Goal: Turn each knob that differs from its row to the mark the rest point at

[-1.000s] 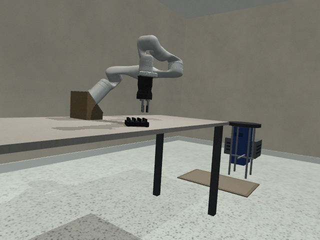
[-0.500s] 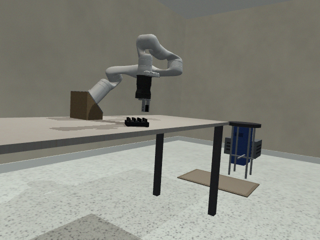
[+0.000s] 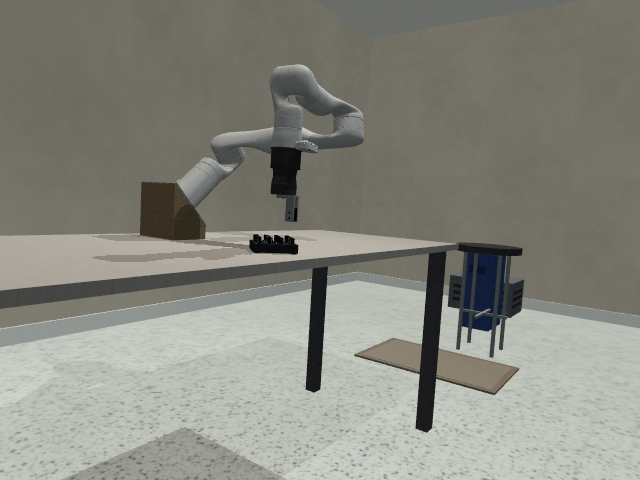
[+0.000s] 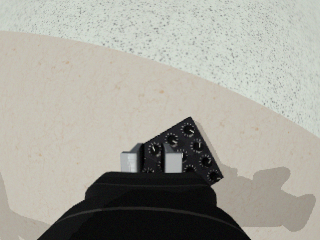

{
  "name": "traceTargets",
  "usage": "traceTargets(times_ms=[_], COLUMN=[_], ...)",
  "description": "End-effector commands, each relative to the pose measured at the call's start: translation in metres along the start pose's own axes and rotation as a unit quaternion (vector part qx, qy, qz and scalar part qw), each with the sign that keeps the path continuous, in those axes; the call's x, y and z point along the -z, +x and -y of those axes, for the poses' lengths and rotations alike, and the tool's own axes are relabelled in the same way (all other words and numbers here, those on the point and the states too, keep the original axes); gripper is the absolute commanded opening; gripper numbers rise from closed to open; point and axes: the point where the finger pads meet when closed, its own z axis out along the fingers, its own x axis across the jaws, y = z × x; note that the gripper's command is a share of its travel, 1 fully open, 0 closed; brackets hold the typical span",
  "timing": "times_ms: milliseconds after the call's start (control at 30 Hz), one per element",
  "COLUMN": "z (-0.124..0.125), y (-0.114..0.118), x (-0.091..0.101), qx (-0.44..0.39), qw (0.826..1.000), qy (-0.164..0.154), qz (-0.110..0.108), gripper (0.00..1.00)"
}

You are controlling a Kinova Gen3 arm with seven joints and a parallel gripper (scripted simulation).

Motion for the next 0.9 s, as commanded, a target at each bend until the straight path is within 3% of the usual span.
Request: traceTargets(times_ms=[0,500,867], z=[0.0004,-0.0022,-0.0034], y=[0.0019,0.0016,0.0018], x=[0.0047,0.0104,0.0123], qx=[0.036,0.220,0.277], qw=[0.999,0.975,0.961], qy=[0.005,0.006,0.007], qz=[-0.002,-0.005,-0.007], gripper=[0.46,0.46,0.46])
